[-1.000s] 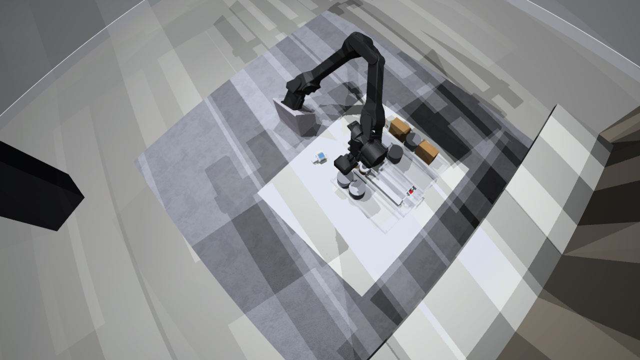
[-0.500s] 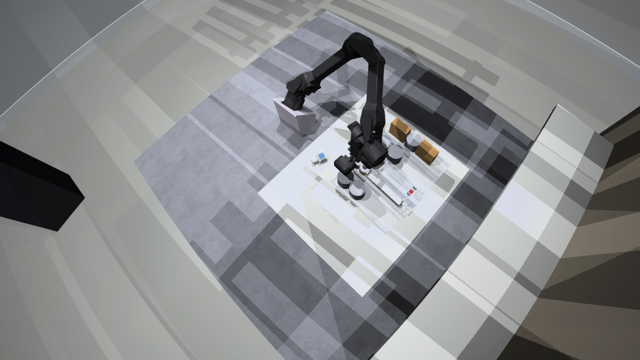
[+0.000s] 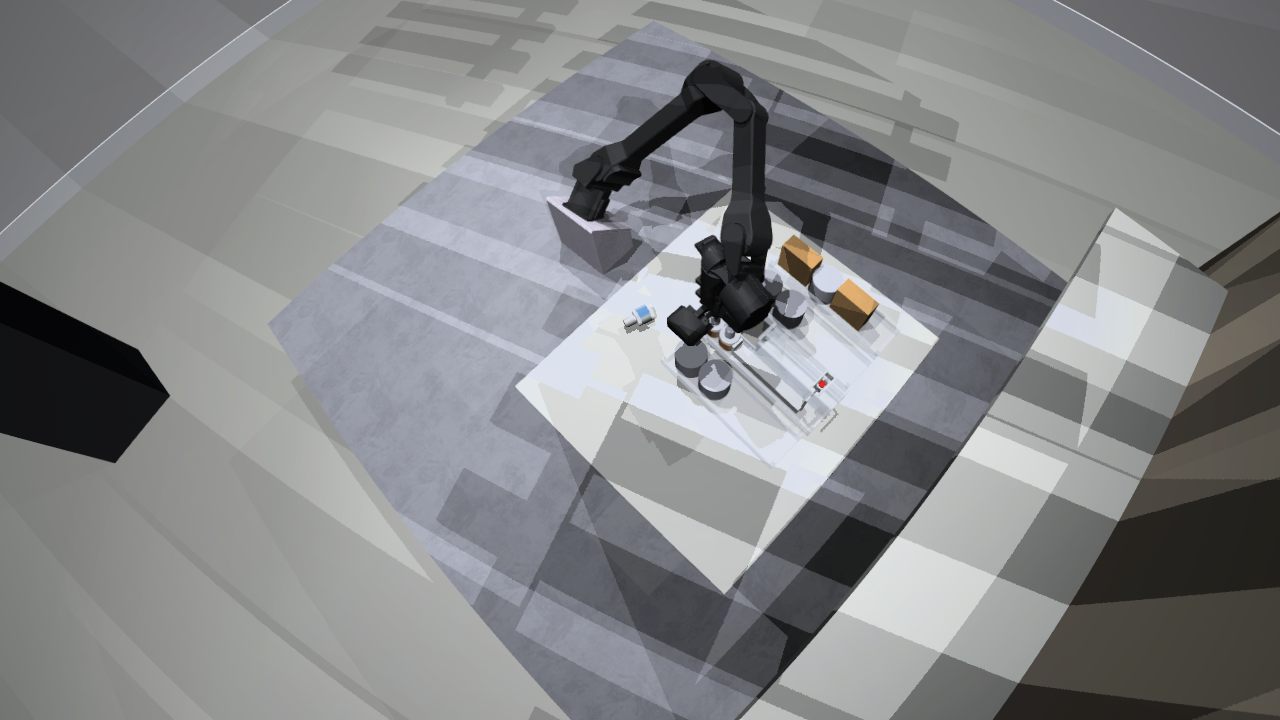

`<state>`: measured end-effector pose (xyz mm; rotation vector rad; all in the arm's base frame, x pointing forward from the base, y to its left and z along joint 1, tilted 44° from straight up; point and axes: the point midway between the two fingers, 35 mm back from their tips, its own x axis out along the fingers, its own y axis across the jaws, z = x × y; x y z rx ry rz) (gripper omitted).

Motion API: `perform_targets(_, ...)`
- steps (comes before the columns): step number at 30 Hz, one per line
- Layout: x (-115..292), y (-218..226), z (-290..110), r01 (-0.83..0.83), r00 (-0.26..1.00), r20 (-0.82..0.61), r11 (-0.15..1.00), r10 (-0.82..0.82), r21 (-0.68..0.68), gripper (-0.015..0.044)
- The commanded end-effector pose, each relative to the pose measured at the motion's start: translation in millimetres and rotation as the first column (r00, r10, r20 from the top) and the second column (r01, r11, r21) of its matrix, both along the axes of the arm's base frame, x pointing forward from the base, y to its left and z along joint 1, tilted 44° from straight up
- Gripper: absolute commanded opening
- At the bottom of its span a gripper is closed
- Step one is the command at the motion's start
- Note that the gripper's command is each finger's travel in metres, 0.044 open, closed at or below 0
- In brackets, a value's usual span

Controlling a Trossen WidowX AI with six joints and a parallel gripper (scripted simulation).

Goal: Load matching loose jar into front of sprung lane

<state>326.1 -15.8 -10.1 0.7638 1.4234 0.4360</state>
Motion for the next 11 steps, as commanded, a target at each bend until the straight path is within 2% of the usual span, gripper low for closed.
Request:
perform_targets(1,-4.2,-1.3,1.5,-0.002,1.0,0.004,1.0,0.002,-0.005,0.0278)
perform_targets(11,-35.9,4.3,2.6,-0.002,1.0,0.002,1.0,0.002,-0.005,0.0278)
